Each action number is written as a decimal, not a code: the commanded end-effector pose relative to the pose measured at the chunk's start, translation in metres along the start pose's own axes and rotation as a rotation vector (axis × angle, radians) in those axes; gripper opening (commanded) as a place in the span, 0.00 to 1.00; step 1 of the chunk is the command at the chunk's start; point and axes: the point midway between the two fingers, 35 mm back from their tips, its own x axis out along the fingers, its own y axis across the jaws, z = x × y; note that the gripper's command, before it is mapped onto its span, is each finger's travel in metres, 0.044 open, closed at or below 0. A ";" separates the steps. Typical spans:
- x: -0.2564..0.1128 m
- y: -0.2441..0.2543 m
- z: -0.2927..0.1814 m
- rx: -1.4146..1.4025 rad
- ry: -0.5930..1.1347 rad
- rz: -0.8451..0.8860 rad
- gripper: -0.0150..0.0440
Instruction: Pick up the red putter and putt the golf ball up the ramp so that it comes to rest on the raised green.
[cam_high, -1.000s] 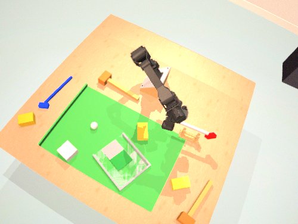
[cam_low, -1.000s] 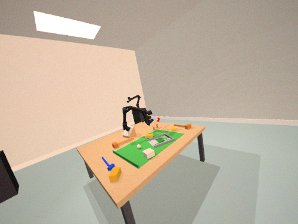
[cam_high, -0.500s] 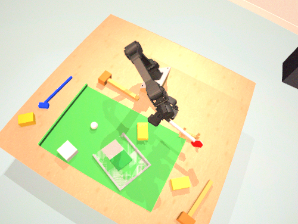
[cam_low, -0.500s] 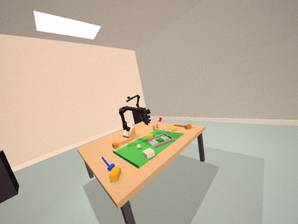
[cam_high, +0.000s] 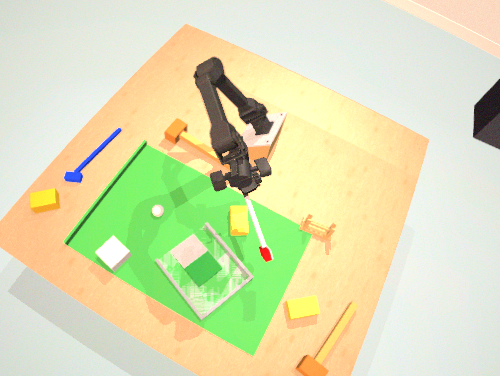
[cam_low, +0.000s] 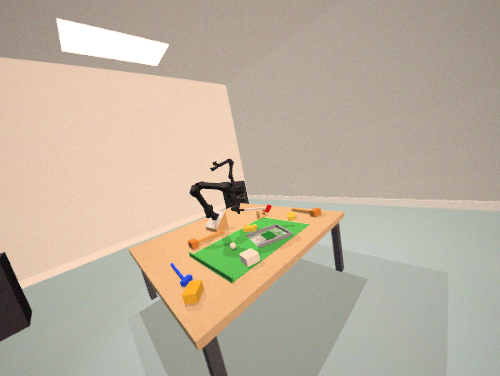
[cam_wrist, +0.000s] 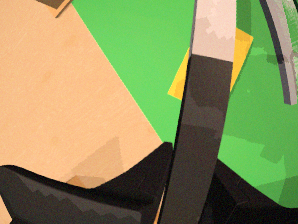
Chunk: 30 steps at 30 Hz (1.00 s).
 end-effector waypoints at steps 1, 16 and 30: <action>-0.006 -0.016 -0.016 0.122 0.005 -0.018 0.25; -0.026 -0.073 -0.103 0.683 0.042 -0.100 0.25; -0.042 -0.095 -0.189 1.177 0.070 -0.201 0.25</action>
